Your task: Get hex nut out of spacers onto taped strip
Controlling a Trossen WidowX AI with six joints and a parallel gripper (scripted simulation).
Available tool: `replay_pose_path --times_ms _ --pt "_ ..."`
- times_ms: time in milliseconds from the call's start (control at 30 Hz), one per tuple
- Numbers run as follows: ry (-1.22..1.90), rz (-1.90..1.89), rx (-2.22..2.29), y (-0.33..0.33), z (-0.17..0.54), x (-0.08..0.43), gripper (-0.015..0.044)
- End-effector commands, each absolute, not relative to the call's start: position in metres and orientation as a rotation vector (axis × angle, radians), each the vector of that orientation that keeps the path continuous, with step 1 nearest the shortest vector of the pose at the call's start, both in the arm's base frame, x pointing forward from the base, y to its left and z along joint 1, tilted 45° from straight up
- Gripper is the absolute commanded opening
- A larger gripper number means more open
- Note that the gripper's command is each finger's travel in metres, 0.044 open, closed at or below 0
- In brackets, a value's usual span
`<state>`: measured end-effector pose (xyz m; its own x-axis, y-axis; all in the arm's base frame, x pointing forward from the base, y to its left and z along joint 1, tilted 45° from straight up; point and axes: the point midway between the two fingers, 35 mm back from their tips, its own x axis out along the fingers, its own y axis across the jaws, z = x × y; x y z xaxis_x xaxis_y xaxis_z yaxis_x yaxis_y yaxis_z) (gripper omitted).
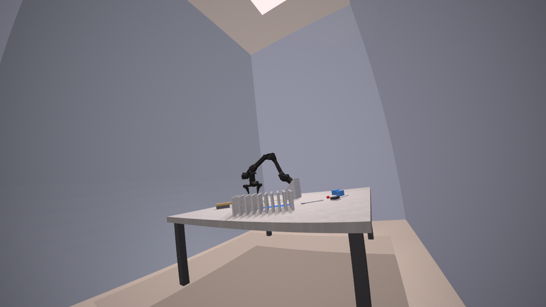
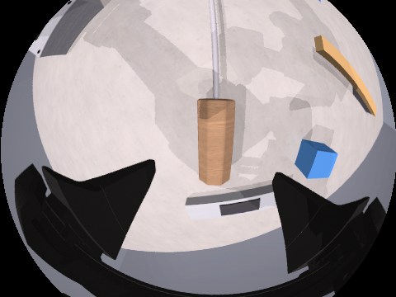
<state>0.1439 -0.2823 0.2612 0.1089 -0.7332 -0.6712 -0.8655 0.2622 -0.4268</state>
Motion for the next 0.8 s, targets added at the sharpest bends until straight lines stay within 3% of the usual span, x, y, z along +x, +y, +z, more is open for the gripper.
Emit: replay_pose_path --times_ms 0,433,767 --pt "1.577 -0.007 -1.277 -0.2836 0.2607 0.1435 0.0440" --pt "1.114 -0.742 -0.112 -0.2857 0.2617 0.1410 0.0440" --pt "0.872 -0.955 0.408 -0.2857 0.2639 0.1396 0.0440"
